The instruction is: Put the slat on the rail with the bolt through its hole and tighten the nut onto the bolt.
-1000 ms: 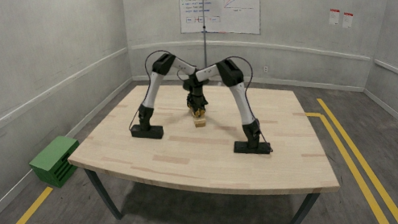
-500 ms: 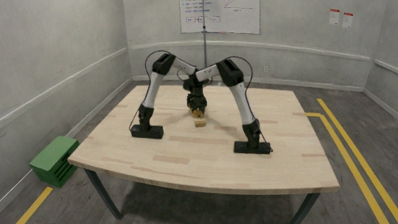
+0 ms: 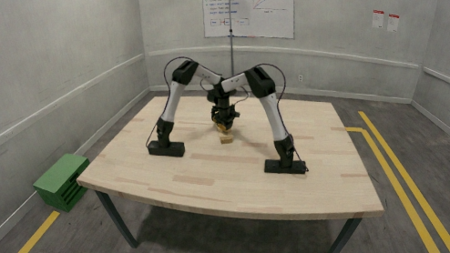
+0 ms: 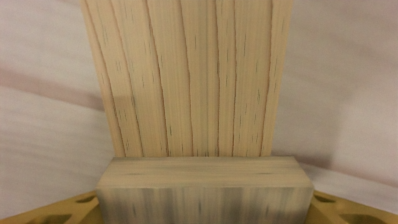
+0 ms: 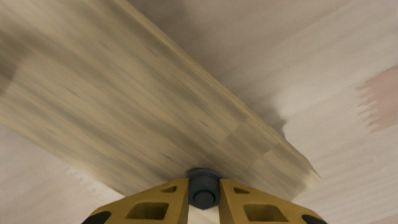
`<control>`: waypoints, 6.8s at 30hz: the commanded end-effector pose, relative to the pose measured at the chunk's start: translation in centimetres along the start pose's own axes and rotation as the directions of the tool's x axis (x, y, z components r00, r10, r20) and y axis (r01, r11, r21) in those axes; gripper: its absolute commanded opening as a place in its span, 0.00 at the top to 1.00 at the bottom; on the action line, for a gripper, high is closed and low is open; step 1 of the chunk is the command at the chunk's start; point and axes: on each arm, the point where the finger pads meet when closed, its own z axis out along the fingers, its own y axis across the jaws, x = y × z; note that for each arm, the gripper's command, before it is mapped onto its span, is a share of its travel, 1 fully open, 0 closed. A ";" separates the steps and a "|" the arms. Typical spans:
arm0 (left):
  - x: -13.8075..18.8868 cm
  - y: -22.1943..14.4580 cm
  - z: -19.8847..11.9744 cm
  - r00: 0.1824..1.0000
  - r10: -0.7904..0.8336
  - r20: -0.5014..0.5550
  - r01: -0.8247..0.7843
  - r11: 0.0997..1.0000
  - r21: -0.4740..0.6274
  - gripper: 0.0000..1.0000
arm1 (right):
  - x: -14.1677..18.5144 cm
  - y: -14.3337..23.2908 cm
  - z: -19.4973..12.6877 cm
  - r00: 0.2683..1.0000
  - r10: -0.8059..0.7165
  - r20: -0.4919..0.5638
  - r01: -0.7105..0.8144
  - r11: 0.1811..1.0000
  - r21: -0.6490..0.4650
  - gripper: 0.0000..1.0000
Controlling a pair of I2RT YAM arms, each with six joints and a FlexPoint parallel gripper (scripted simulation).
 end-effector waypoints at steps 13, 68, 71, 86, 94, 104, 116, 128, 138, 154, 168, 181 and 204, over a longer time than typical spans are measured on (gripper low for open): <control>-0.1 -0.4 -0.5 1.000 0.001 0.008 -0.001 1.000 0.016 0.33 | -0.1 0.5 -0.4 0.924 0.381 -0.004 -0.381 0.924 -0.003 0.86; -0.1 -0.4 -0.5 1.000 0.001 0.008 -0.001 1.000 0.016 0.33 | 0.0 0.3 -0.7 0.872 -0.489 0.007 0.490 0.872 -0.012 0.64; -0.1 -0.4 -0.5 1.000 0.001 0.008 -0.001 1.000 0.016 0.33 | 0.0 0.3 -0.7 0.775 -0.631 0.009 0.632 0.775 -0.010 0.64; -0.1 -0.4 -0.5 1.000 0.001 0.008 -0.001 1.000 0.016 0.33 | 0.0 0.2 -0.8 0.056 -0.998 0.011 0.998 0.056 0.000 0.64; -0.1 -0.4 -0.5 1.000 0.001 0.008 -0.001 1.000 0.016 0.33 | 0.0 0.2 -0.9 -0.393 -0.919 0.009 0.919 -0.393 0.004 0.64; -0.1 -0.4 -0.5 1.000 0.001 0.008 -0.001 1.000 0.016 0.33 | 0.0 0.2 -0.9 -0.808 -0.589 0.006 0.589 -0.808 0.007 0.64; -0.1 -0.4 -0.5 1.000 0.001 0.008 -0.001 1.000 0.016 0.33 | 0.0 0.2 -0.9 -0.921 -0.389 0.005 0.389 -0.921 0.003 0.64; -0.1 -0.4 -0.5 1.000 0.001 0.008 -0.001 1.000 0.016 0.33 | 0.0 0.2 -0.9 -0.921 -0.389 0.005 0.389 -0.921 0.003 0.64; -0.1 -0.4 -0.5 1.000 0.001 0.008 -0.001 1.000 0.016 0.33 | 0.0 0.2 -0.9 -0.921 -0.389 0.005 0.389 -0.921 0.003 0.64; -0.1 -0.4 -0.5 1.000 0.001 0.008 -0.001 1.000 0.016 0.33 | 0.0 0.2 -0.7 -0.921 -0.389 0.004 0.389 -0.921 0.002 0.64; -0.1 -0.4 -0.5 1.000 0.001 0.008 -0.001 1.000 0.016 0.33 | 0.0 0.2 -0.3 -0.921 -0.389 0.004 0.389 -0.921 0.001 0.64; -0.1 -0.4 -0.5 1.000 0.001 0.008 -0.001 1.000 0.016 0.33 | 0.0 0.2 0.0 -0.921 -0.389 0.004 0.389 -0.921 0.001 0.64; -0.1 -0.4 -0.5 1.000 0.001 0.008 -0.001 1.000 0.016 0.33 | 0.0 0.2 0.5 -0.921 -0.389 0.004 0.389 -0.921 0.001 0.64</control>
